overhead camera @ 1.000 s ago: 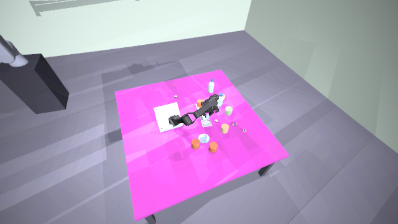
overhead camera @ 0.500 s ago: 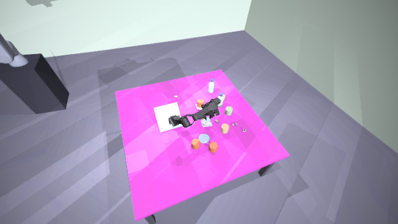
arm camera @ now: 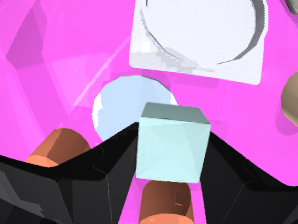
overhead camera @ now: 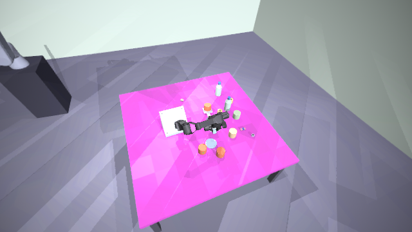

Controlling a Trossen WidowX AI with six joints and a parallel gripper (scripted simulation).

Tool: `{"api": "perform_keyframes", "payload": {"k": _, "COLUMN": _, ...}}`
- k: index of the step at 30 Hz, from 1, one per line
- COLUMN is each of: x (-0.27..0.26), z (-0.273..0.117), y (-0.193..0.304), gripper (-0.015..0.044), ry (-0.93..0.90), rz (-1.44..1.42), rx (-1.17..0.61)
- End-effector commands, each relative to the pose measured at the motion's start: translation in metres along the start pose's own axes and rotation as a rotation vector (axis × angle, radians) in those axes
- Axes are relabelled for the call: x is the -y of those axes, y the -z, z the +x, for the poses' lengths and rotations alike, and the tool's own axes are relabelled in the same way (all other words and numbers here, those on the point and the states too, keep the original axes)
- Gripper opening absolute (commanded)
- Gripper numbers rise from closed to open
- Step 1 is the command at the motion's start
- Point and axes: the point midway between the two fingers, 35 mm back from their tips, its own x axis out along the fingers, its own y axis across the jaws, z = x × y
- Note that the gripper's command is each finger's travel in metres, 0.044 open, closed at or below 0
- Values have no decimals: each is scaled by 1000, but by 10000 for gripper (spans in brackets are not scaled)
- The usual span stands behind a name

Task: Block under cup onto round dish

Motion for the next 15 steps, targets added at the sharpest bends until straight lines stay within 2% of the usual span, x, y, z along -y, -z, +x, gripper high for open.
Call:
{"api": "perform_keyframes", "payload": {"k": 1, "x": -8, "z": 9, "y": 14, "gripper": 0, "ry": -1, "rz": 13, "rx": -9}}
{"api": "perform_keyframes", "payload": {"k": 15, "x": -30, "z": 33, "y": 46, "gripper": 0, "ry": -18, "rz": 47, "rx": -39}}
